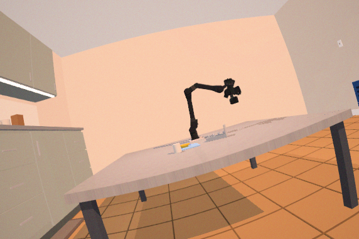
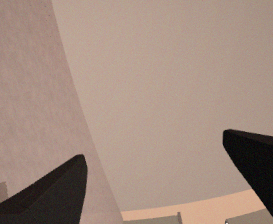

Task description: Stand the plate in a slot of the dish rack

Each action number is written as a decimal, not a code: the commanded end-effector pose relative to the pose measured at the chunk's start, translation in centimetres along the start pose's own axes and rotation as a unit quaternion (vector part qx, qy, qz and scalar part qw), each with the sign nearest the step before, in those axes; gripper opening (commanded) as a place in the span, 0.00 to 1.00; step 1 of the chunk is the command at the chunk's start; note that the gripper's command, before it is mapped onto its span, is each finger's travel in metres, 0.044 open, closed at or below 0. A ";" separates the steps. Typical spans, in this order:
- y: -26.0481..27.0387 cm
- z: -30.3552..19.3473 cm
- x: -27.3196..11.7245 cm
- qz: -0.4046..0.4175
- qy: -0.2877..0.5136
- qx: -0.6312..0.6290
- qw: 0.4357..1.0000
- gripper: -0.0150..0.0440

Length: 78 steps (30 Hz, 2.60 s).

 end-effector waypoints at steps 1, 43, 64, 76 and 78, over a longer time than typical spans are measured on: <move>0.0 0.0 0.1 0.001 -0.001 0.000 1.000 0.93; -0.4 -18.4 21.2 0.291 0.189 0.063 0.936 0.93; -1.0 -31.5 22.1 0.421 0.329 0.225 0.815 0.93; -1.7 -38.0 19.6 0.468 0.402 0.350 0.705 0.93; -1.9 -38.9 19.0 0.473 0.413 0.372 0.684 0.93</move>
Point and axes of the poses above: the point midway between the two fingers, 35 mm back from their tips, its own x axis out along the fingers, its own y axis across the jaws, z = x × y, the point moved 6 cm from there along -x, back along the fingers
